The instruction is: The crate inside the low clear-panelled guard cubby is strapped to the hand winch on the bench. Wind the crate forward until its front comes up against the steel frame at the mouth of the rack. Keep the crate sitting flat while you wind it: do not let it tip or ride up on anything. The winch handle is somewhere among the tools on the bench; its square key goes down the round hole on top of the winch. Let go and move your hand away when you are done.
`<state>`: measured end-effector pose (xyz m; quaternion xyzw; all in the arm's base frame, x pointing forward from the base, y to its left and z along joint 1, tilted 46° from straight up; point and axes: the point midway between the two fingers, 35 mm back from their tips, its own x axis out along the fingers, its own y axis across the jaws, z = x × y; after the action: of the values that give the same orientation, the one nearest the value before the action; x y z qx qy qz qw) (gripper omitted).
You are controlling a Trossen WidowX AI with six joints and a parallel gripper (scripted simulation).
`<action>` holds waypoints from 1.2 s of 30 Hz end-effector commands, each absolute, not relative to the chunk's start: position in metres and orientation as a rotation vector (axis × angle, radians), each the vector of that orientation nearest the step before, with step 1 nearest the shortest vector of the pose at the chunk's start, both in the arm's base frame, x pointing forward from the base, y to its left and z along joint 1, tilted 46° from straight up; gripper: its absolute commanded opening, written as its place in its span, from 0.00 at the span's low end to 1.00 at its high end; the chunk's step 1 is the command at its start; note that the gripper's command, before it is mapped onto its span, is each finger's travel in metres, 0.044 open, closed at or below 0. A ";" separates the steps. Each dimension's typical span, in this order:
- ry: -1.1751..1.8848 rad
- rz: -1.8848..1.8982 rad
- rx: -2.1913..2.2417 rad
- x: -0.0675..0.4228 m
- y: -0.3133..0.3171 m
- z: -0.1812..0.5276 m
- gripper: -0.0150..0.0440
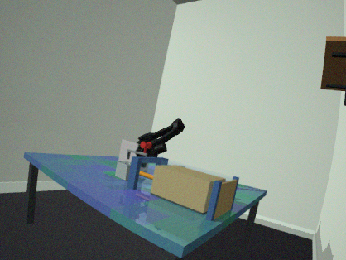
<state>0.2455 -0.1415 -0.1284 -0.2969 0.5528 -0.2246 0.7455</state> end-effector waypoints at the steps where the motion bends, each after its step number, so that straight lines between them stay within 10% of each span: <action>1: 1.204 -0.511 -0.651 0.246 -0.140 -0.130 0.25; 36: 1.200 -0.508 -0.651 0.244 -0.121 -0.139 0.25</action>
<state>0.2455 -0.1202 -0.1405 -0.2965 0.5489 -0.2252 0.7484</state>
